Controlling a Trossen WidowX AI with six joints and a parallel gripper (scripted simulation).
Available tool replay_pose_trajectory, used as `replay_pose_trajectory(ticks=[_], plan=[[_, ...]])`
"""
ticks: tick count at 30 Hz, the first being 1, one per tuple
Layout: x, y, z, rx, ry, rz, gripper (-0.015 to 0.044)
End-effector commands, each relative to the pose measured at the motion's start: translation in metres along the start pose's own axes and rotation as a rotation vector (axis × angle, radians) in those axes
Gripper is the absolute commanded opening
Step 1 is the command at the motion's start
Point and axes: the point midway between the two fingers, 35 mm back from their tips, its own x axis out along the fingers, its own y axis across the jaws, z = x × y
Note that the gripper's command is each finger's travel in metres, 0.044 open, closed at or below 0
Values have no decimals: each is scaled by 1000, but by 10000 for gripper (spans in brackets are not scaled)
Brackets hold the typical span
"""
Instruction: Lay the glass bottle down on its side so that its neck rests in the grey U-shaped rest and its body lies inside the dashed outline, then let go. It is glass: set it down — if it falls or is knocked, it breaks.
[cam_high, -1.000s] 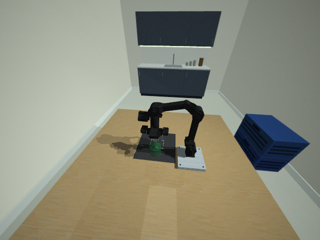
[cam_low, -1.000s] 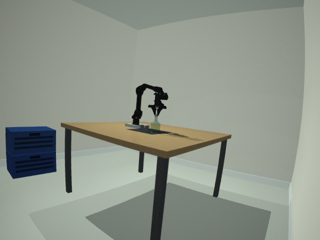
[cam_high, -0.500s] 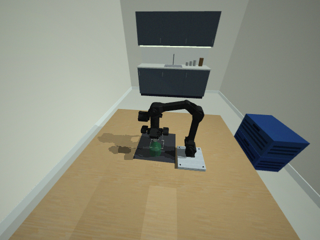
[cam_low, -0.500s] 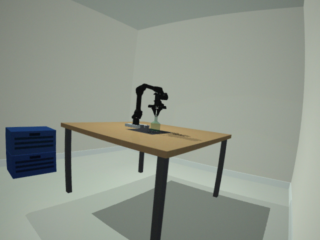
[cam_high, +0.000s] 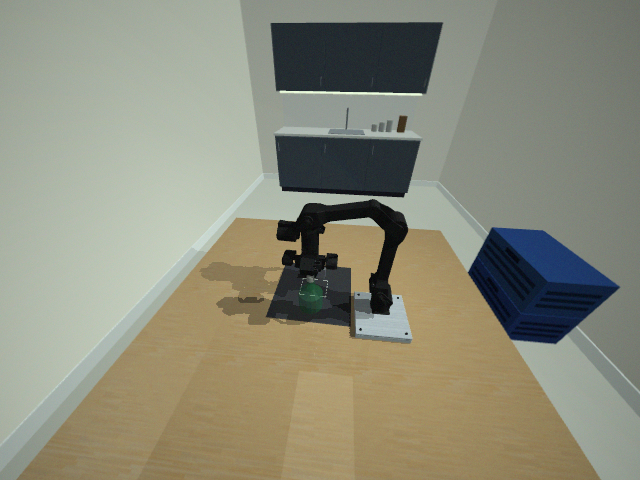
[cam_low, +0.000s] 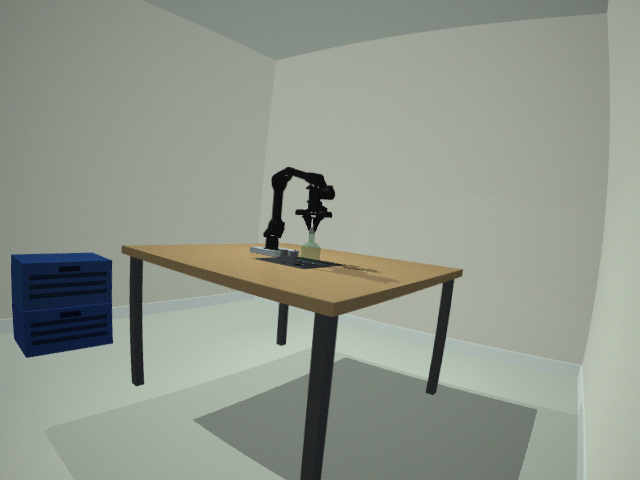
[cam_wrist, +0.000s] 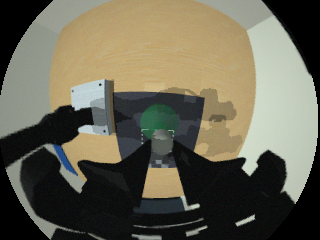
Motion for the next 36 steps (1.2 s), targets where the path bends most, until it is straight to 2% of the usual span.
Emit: replay_pose_trajectory(ticks=[1, 36], plan=[[-2, 0, -9, 3, 12, 0, 113], [-6, 0, -33, -23, -70, 5, 113]])
